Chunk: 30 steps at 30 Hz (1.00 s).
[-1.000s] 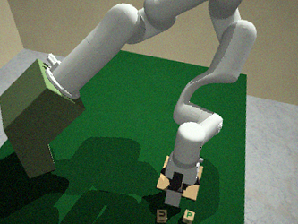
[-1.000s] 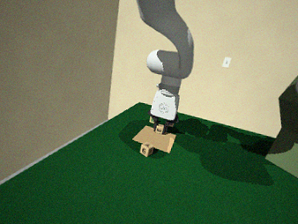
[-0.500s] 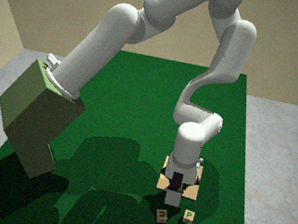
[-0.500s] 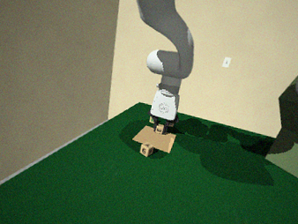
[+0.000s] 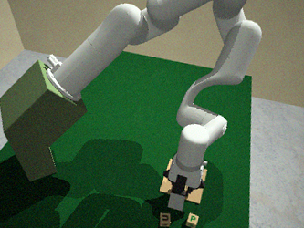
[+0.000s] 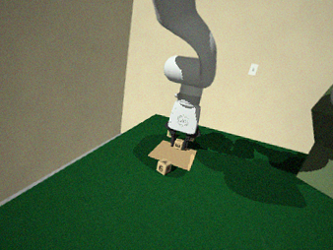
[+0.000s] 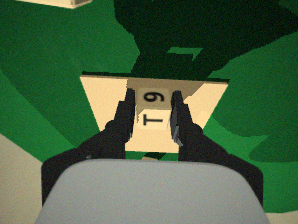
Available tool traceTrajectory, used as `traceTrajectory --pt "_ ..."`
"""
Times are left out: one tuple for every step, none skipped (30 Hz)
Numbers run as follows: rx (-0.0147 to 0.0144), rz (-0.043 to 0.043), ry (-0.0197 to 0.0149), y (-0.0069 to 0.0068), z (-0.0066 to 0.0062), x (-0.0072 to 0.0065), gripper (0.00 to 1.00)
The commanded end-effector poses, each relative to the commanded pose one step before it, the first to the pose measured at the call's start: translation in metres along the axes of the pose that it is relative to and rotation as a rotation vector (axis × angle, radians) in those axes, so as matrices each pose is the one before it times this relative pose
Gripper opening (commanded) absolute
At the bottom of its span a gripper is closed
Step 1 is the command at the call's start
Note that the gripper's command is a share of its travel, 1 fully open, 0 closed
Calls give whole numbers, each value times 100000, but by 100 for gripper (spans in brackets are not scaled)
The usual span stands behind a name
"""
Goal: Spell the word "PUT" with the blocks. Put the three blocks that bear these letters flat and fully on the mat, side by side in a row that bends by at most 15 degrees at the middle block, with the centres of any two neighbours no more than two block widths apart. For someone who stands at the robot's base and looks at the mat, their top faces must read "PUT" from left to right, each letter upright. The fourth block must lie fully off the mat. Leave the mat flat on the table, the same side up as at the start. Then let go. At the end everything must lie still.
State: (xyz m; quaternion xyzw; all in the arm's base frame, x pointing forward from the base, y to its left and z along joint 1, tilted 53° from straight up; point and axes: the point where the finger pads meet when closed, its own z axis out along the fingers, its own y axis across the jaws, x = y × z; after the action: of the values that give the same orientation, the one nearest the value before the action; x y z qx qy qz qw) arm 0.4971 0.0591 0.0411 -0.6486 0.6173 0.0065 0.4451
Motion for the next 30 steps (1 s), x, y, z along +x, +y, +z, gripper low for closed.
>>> traceTrajectory --pt "132 -15 100 -63 -53 33 47" --pt "0 0 0 0 0 0 47" --pt "0 0 0 0 0 0 47" --pt "0 0 0 0 0 0 47" --pt "0 0 0 0 0 0 47" --pt "0 0 0 0 0 0 47" --pt "0 0 0 0 0 0 47" --pt "0 0 0 0 0 0 47" --pt "0 0 0 0 0 0 47" --pt "0 0 0 0 -3 0 47" --pt "0 0 0 0 0 0 47" --pt "0 0 0 0 0 0 47" --pt "0 0 0 0 -22 0 47" --pt "0 0 0 0 -55 0 47" --pt "0 0 0 0 -99 0 47" --pt "0 0 0 0 -151 0 47" --pt "0 0 0 1 -208 0 47" --pt "1 0 -1 -1 -267 0 47" --pt "0 0 0 0 -325 0 47" --pt "-1 0 1 1 -380 0 47" --pt "0 0 0 0 -432 0 47" --pt "0 0 0 0 -477 0 47" --pt "0 0 0 0 -514 0 47" --pt "0 0 0 0 -543 0 47" --pt "0 0 0 0 -562 0 47" --pt "1 0 -1 -1 -572 0 47" --pt "0 0 0 0 -572 0 47" --pt "0 0 0 0 0 0 47" --pt "0 0 0 0 0 0 47" --pt "0 0 0 0 -558 0 47"
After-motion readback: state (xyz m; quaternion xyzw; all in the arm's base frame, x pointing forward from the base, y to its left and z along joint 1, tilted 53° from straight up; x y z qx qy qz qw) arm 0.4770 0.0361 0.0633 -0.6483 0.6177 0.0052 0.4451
